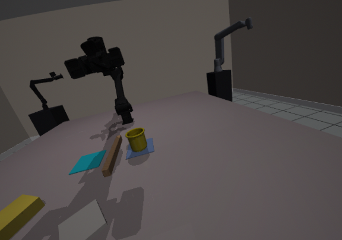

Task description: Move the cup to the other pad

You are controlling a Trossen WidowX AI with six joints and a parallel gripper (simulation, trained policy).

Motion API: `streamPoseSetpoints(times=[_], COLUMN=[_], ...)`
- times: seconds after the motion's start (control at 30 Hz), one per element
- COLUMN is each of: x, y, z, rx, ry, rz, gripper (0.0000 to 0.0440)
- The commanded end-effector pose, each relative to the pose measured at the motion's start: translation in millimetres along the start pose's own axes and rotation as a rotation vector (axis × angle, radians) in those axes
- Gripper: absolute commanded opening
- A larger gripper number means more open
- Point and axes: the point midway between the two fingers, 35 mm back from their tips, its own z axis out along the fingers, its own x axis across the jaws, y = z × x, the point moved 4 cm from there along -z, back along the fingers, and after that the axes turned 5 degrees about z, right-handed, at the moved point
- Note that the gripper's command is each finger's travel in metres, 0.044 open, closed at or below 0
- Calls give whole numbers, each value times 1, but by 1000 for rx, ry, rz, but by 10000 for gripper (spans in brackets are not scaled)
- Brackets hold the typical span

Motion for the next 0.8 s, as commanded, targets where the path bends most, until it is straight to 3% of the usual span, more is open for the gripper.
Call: streamPoseSetpoints(times=[0.0,0.27,0.77], x=[4,14,30], y=[5,12,20], z=[4,11,28], rx=[30,102,255], ry=[7,23,13], rz=[42,136,319], gripper=[94,164,168])
